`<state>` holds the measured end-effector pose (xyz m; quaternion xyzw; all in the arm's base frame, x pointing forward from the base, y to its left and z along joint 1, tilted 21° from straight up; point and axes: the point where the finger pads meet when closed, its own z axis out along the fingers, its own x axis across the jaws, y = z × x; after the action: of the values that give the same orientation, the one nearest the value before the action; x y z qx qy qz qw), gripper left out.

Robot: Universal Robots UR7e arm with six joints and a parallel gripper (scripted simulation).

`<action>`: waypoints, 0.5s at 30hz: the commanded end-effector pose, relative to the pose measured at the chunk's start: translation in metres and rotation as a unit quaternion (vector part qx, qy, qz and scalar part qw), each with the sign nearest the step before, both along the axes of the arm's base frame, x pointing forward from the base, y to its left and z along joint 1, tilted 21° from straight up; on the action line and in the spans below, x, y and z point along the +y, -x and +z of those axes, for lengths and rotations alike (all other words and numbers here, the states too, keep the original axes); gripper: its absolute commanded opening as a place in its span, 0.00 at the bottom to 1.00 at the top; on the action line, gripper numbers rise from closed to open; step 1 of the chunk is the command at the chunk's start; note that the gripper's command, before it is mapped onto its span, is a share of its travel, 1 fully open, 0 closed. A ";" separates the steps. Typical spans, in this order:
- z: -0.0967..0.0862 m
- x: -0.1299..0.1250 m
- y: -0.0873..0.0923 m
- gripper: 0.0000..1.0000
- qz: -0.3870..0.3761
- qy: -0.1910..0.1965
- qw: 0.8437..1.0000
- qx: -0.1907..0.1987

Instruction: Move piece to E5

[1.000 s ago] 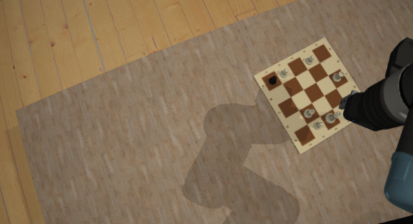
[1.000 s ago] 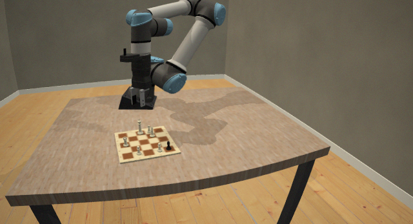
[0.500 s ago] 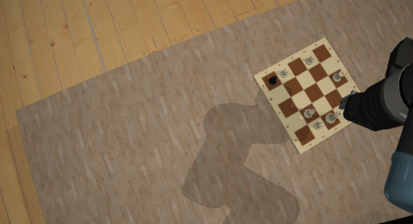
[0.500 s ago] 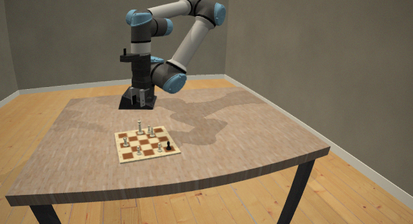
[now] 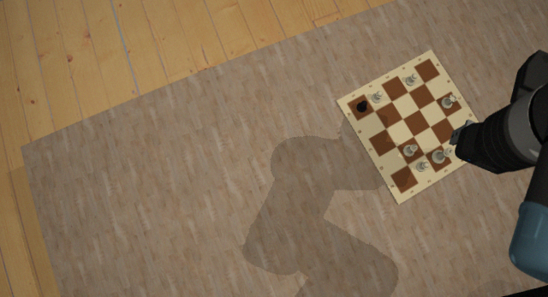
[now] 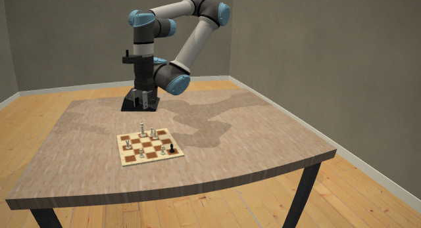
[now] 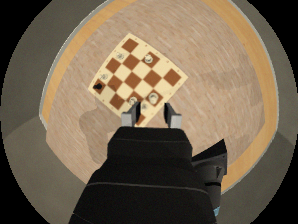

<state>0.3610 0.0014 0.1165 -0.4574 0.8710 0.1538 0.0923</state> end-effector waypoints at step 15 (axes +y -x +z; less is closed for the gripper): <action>-0.016 0.006 0.000 0.79 0.000 0.000 1.000 0.000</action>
<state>0.3611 0.0055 0.1049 -0.4575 0.8709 0.1538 0.0924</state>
